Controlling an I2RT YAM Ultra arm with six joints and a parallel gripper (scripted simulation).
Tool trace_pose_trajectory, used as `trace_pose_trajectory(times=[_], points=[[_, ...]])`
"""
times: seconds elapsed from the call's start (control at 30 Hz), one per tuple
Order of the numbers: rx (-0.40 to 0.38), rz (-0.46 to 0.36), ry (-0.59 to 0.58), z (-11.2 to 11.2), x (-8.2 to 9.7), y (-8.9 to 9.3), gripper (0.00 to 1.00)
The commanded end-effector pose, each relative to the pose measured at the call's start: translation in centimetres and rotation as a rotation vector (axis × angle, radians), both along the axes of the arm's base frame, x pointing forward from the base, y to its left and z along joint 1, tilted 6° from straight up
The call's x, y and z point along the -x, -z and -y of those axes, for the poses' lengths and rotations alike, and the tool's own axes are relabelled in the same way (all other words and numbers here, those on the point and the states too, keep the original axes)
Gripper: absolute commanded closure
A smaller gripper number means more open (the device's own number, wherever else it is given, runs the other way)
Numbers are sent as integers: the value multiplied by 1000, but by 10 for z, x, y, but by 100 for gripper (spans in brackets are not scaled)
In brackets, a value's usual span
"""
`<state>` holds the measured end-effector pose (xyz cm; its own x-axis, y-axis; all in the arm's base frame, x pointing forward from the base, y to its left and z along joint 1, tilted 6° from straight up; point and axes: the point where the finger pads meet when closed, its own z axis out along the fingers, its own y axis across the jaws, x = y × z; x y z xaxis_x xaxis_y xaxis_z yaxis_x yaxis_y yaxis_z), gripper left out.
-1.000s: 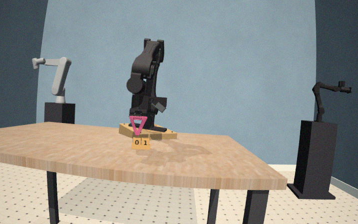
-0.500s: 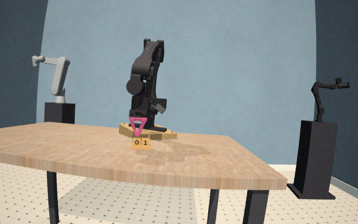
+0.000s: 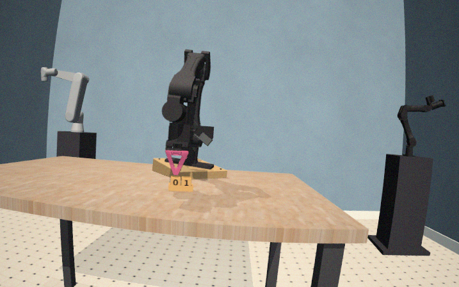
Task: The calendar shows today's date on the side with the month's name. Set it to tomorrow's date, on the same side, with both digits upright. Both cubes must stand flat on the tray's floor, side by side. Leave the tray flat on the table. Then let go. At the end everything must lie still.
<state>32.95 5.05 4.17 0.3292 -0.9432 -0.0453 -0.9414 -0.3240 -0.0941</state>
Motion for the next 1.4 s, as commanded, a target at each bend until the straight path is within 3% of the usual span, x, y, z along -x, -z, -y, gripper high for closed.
trace_pose_trajectory(times=[0.0, 1.37], points=[[-4, -8, -1, -2, 2, 2, 55], [-4, -2, -1, -3, 3, -1, 55]])
